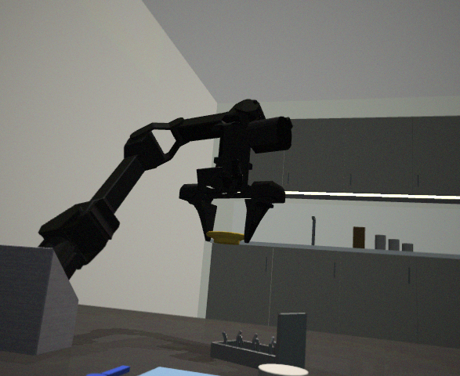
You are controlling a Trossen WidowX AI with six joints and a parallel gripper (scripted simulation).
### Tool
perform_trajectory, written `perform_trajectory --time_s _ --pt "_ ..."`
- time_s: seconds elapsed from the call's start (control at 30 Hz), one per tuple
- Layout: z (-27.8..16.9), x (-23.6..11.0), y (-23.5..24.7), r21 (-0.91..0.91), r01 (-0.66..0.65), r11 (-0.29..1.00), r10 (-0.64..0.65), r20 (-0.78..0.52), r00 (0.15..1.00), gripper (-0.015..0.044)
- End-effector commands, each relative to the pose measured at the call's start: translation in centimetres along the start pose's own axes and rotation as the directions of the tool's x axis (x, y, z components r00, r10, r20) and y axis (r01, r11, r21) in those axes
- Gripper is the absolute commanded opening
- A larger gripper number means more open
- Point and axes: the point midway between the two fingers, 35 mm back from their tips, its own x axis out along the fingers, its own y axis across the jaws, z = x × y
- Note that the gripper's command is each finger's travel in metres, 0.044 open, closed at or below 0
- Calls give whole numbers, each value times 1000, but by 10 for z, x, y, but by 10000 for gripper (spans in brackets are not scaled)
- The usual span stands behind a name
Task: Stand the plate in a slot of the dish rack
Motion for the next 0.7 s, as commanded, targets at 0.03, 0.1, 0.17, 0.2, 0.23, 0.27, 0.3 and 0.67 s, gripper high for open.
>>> perform_trajectory --time_s 0.03,0.1,0.17,0.2,0.23,0.27,0.3,0.67 --pt "-13 3 -20 166 5 986 -4 -10 1000 0" --pt "-15 3 -22 188 6 982 -4 -11 1000 0" --pt "-15 3 -22 188 6 982 -4 -11 1000 0" --pt "-15 3 -22 188 6 982 -4 -11 1000 0" --pt "-15 3 -22 188 6 982 -4 -11 1000 0" --pt "-14 4 -23 185 6 983 -5 -7 1000 0" --pt "-13 6 -23 176 6 984 -7 5 1000 0" --pt "12 43 -20 -26 1 1000 6 268 963 0"
